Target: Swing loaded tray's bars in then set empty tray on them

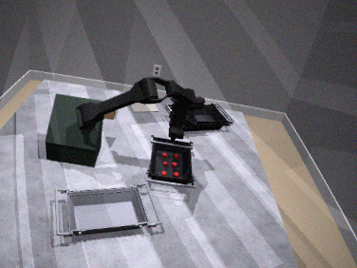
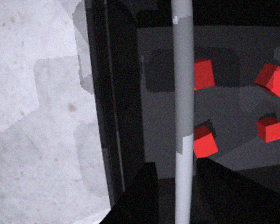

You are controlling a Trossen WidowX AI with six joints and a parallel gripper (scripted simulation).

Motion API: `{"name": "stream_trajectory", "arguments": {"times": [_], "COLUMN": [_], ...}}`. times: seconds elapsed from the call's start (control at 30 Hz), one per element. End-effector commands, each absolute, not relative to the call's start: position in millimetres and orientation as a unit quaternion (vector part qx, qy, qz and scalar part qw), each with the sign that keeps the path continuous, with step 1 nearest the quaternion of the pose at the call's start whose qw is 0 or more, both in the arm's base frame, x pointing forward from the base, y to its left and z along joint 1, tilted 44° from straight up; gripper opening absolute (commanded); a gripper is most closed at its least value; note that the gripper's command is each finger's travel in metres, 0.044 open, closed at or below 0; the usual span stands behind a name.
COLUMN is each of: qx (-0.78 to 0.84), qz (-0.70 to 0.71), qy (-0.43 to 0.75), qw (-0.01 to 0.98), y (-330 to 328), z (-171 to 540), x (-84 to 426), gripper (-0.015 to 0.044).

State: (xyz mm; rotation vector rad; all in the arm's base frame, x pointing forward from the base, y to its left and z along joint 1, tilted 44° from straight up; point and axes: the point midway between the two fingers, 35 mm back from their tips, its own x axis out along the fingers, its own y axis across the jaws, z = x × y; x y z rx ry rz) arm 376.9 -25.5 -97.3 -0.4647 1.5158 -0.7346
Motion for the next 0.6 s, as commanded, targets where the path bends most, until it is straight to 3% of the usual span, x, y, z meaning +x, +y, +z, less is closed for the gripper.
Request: {"name": "stream_trajectory", "arguments": {"times": [0.0, 0.33, 0.57], "qx": [-0.205, -0.204, -0.202], "qz": [-0.322, -0.321, -0.318], "qy": [0.665, 0.665, 0.666], "qw": [0.642, 0.642, 0.644], "y": [-25, -20, 43], "z": [-97, -93, -29], "x": [377, 379, 395], "gripper": [0.0087, 0.0087, 0.0087]}}
